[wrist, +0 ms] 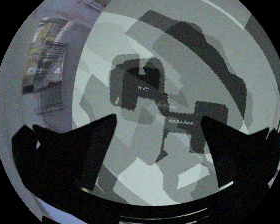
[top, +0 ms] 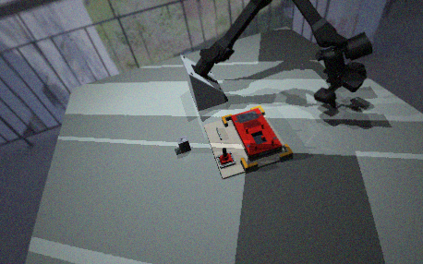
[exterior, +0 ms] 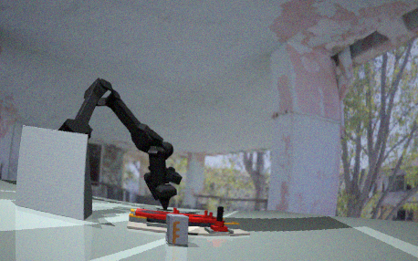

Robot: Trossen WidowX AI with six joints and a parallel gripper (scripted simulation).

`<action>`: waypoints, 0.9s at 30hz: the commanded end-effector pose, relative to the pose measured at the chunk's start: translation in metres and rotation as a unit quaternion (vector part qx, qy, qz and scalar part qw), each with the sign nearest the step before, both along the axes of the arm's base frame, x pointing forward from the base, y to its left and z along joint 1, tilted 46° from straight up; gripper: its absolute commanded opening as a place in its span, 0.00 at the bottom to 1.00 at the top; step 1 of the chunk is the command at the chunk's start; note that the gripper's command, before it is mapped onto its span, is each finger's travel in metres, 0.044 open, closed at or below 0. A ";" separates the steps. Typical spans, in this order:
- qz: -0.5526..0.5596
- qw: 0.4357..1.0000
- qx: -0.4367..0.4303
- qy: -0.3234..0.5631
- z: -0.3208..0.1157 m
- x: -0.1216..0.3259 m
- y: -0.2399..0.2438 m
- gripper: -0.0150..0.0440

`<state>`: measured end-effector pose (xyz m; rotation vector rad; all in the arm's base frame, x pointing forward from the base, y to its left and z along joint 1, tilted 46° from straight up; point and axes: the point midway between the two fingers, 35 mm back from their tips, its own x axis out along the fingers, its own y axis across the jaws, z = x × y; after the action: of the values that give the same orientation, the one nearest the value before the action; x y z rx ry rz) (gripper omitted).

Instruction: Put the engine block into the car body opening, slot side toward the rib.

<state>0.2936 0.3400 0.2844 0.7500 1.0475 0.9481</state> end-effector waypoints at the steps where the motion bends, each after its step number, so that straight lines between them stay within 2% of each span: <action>1: -0.030 0.999 -0.045 -0.002 -0.036 0.035 -0.030 1.00; 5: -0.046 0.995 -0.092 -0.009 -0.070 0.065 -0.062 1.00; 15: -0.060 0.974 -0.217 0.004 -0.172 0.120 -0.186 1.00; 21: -0.056 0.962 -0.264 0.046 -0.233 0.119 -0.268 1.00; 27: -0.037 0.955 -0.280 0.088 -0.286 0.095 -0.348 1.00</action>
<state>0.4050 0.0350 0.0272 0.3930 1.2996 0.4912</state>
